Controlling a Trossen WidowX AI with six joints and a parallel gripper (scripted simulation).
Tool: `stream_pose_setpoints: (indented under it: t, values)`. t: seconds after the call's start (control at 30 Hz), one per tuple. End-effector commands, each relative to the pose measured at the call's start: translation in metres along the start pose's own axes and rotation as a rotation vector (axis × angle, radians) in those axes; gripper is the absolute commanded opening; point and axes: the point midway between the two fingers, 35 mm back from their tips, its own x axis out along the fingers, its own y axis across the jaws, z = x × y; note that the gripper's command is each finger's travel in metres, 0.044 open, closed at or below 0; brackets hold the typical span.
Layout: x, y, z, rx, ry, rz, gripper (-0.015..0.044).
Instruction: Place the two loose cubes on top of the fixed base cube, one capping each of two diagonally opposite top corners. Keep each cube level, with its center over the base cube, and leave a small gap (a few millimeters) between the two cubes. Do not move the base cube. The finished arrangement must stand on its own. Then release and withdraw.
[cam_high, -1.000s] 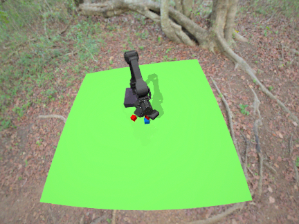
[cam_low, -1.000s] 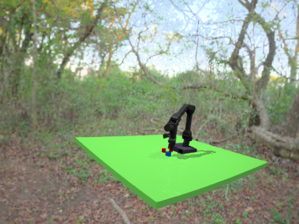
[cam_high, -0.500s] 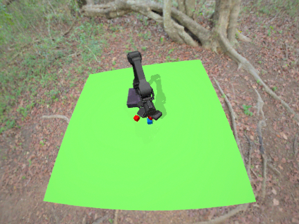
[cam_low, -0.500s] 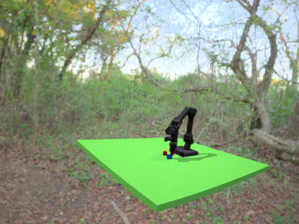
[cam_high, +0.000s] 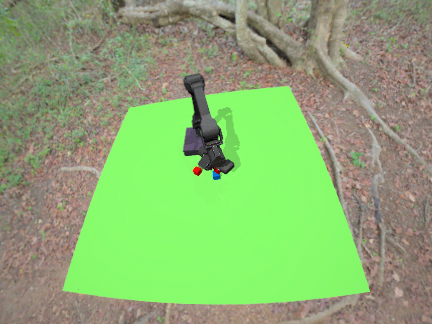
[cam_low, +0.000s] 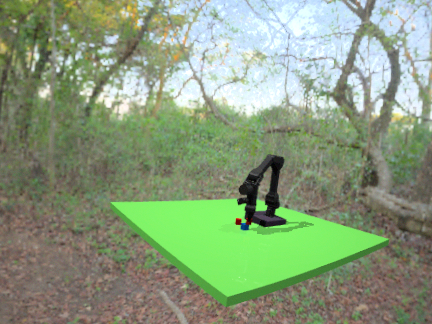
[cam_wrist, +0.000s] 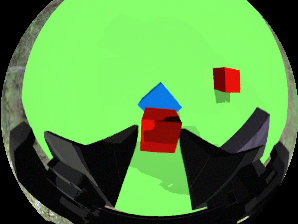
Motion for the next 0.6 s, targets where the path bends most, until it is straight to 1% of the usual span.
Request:
stream_pose_setpoints:
  t: [0.0,0.07,0.57]
  values:
    - [-0.001,0.000,0.000,0.002,-0.001,0.000,0.0205]
    - [-0.008,0.000,0.000,0.000,0.000,0.000,0.0205]
    - [-0.023,0.000,0.000,0.000,0.000,0.000,0.0205]
